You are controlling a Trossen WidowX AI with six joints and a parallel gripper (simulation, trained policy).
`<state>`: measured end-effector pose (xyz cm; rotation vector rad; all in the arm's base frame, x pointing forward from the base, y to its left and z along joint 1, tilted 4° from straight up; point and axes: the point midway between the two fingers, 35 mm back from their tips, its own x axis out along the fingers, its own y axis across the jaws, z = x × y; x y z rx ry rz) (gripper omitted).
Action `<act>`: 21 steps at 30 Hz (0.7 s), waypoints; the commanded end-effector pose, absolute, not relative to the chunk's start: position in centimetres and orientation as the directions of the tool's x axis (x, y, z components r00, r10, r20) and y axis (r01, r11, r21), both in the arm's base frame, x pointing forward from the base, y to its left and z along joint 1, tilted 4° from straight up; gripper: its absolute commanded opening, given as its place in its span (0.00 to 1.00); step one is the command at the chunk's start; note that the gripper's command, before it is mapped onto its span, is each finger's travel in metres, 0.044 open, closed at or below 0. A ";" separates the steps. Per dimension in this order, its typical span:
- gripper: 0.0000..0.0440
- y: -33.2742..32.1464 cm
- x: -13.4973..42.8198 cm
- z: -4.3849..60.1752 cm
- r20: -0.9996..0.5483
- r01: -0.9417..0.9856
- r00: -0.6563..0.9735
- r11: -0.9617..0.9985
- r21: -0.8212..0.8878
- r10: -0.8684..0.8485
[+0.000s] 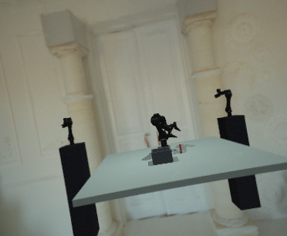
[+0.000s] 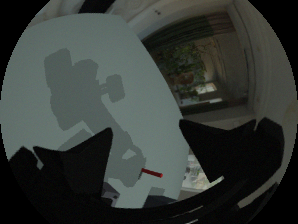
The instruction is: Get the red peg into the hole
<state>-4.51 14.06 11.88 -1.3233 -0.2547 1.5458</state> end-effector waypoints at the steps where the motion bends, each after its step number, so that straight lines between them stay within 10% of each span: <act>1: 0.96 14.2 -4.7 12.2 -0.600 -0.580 0.141 -0.426 -0.695 0.787; 21: 1.00 19.3 -3.5 18.7 -0.652 -0.942 0.225 -0.008 -0.335 0.724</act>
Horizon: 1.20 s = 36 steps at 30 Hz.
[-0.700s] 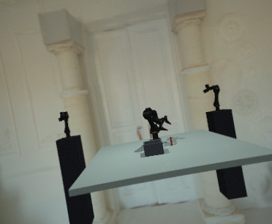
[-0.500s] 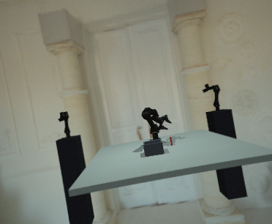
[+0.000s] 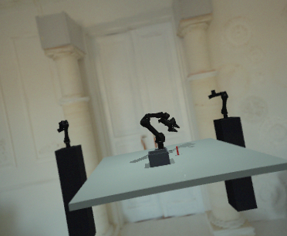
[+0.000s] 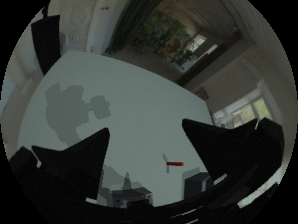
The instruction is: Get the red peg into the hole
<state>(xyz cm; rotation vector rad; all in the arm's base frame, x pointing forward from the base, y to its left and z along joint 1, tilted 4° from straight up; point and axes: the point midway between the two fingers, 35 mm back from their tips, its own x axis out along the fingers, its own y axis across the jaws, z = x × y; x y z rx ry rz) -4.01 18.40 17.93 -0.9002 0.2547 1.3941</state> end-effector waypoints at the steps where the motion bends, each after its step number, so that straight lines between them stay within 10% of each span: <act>1: 1.00 19.5 -3.2 18.9 -0.655 -0.949 0.232 0.018 -0.316 0.719; 36: 1.00 21.9 11.2 18.3 -0.857 -0.456 0.360 0.871 0.184 0.369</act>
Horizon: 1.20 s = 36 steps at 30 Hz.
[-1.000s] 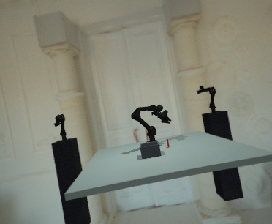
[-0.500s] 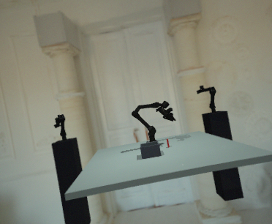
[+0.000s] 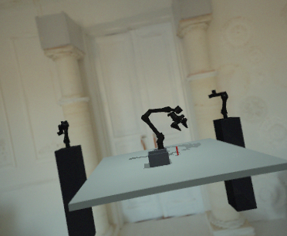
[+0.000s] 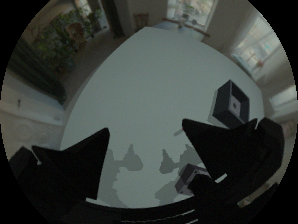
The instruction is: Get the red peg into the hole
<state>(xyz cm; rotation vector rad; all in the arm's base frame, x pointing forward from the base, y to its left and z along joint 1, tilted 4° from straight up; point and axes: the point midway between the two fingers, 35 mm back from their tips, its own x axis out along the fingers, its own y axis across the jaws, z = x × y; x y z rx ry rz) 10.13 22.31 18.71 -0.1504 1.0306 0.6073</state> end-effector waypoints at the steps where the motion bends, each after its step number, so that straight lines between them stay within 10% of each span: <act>1: 1.00 21.7 11.6 18.1 -0.863 -0.425 0.358 0.885 0.189 0.356; 36: 1.00 12.8 17.4 7.0 -0.993 0.591 0.109 0.806 0.035 -0.037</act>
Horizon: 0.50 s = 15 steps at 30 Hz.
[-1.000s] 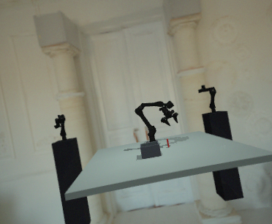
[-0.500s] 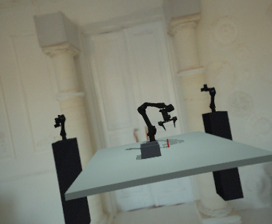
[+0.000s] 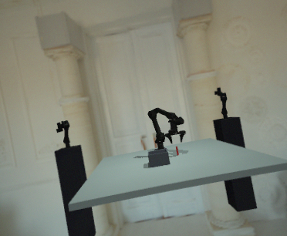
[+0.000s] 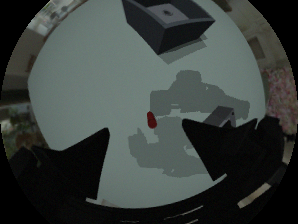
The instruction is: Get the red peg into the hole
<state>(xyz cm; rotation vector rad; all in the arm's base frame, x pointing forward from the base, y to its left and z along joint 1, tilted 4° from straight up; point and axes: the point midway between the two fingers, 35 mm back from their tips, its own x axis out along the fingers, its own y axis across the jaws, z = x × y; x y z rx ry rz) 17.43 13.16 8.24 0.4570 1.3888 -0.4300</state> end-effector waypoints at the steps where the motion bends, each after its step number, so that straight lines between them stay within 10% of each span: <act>1: 1.00 12.7 17.4 6.6 -0.994 0.604 0.104 0.796 0.030 -0.042; 15: 1.00 12.4 17.3 0.7 -0.993 0.718 0.113 0.693 0.062 -0.029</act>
